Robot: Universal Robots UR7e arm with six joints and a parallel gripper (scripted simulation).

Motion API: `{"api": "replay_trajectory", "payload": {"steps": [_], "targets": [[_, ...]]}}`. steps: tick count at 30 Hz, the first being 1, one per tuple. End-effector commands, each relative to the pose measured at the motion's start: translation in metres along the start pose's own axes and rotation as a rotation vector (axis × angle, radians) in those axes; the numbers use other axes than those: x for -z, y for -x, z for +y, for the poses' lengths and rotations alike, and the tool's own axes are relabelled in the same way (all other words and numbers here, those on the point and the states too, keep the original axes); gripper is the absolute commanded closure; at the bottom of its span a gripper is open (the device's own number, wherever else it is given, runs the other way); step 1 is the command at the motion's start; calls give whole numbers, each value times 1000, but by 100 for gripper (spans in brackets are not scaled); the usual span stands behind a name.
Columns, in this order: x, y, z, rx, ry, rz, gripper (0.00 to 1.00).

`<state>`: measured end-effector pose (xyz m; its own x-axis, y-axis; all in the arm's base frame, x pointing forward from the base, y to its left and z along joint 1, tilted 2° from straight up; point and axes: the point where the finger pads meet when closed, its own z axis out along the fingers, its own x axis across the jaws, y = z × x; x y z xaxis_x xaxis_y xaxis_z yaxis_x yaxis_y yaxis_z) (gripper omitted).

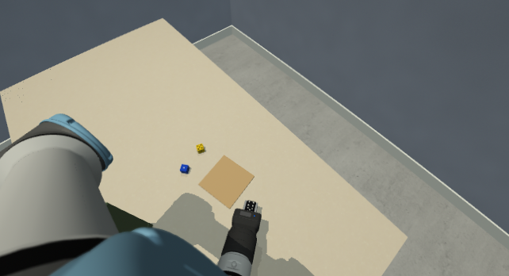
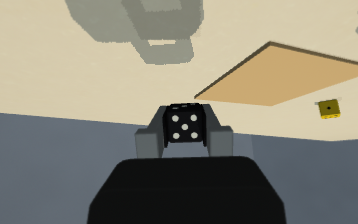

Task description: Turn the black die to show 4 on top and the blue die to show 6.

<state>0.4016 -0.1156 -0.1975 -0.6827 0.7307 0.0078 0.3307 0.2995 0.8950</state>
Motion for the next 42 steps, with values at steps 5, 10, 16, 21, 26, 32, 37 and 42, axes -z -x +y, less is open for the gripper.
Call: {"api": "replay_trajectory", "payload": {"steps": [5, 10, 16, 21, 26, 32, 37, 42], "targets": [[-11, 0, -22, 0, 0, 0, 51], [-13, 0, -25, 0, 0, 0, 51], [-14, 0, -27, 0, 0, 0, 51], [-14, 0, -27, 0, 0, 0, 51], [-14, 0, -27, 0, 0, 0, 51], [-14, 0, -27, 0, 0, 0, 51], [-14, 0, -27, 0, 0, 0, 51], [-14, 0, -27, 0, 0, 0, 51]]}}
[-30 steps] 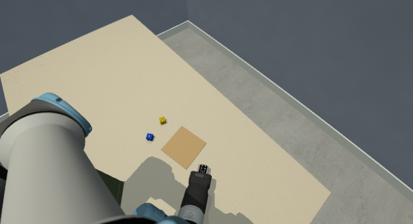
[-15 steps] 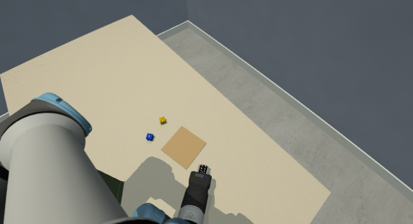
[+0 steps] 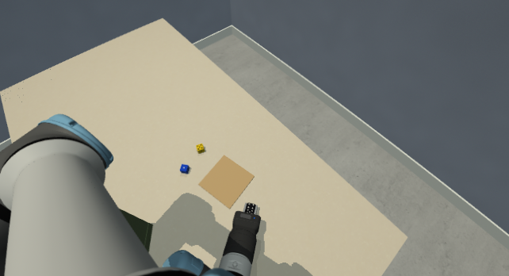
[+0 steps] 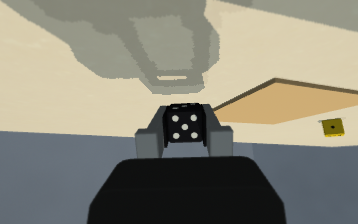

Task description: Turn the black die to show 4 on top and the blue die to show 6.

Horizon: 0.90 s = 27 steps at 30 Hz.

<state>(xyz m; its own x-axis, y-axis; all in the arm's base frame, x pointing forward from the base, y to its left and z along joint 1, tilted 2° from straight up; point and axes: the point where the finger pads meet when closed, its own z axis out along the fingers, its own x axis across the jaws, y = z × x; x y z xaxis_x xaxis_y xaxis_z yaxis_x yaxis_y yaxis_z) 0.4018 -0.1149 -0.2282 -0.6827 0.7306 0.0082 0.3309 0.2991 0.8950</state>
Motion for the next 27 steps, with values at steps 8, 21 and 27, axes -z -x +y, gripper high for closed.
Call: {"api": "replay_trajectory", "payload": {"steps": [8, 21, 27], "targets": [[0, 0, 0, 1, 0, -1, 51], [-2, 0, -4, 1, 0, -1, 51], [-4, 0, -7, 1, 0, -1, 51]]}}
